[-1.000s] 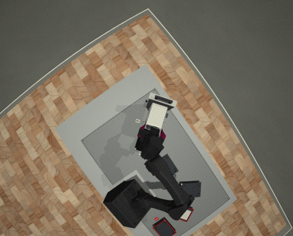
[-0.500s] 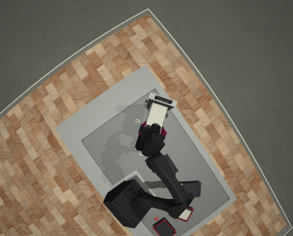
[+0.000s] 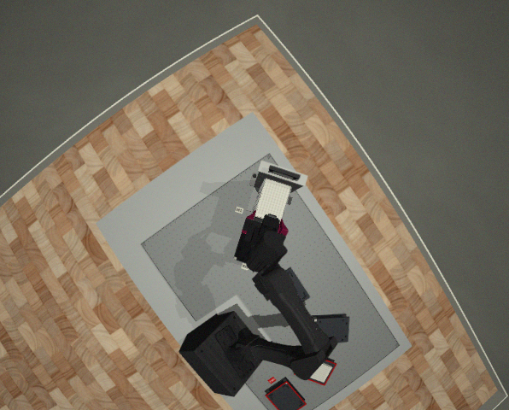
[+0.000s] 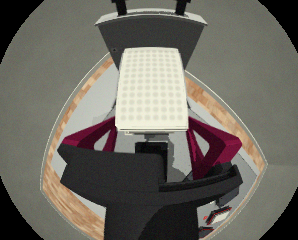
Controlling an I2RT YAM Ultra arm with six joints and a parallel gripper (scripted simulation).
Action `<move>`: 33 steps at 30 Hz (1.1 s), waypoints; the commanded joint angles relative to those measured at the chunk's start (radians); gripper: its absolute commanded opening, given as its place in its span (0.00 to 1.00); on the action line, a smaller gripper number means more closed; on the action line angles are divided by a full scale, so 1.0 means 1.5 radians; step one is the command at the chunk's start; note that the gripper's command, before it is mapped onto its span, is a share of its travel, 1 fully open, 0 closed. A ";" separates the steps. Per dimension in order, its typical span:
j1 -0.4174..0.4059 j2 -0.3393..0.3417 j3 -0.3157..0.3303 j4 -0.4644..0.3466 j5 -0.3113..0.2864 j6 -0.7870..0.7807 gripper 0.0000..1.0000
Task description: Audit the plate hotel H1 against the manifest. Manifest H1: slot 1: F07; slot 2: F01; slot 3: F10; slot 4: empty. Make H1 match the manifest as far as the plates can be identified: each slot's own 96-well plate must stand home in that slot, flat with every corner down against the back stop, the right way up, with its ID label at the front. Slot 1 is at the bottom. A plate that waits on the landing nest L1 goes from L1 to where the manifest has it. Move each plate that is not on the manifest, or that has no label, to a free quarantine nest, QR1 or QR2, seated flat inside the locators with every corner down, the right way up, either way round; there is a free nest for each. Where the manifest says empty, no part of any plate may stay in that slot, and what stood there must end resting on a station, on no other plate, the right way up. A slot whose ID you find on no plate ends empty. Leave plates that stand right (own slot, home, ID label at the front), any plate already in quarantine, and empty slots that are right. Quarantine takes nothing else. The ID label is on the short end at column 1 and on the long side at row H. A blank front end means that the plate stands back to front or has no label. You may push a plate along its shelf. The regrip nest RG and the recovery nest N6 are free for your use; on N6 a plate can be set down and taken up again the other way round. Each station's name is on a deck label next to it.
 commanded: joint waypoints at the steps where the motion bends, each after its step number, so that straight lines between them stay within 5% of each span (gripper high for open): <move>1: 0.002 -0.002 0.004 0.002 -0.002 0.000 0.86; 14: 0.003 -0.002 0.004 0.001 -0.002 0.000 0.86; 33: 0.031 -0.044 -0.054 0.007 0.026 0.012 0.86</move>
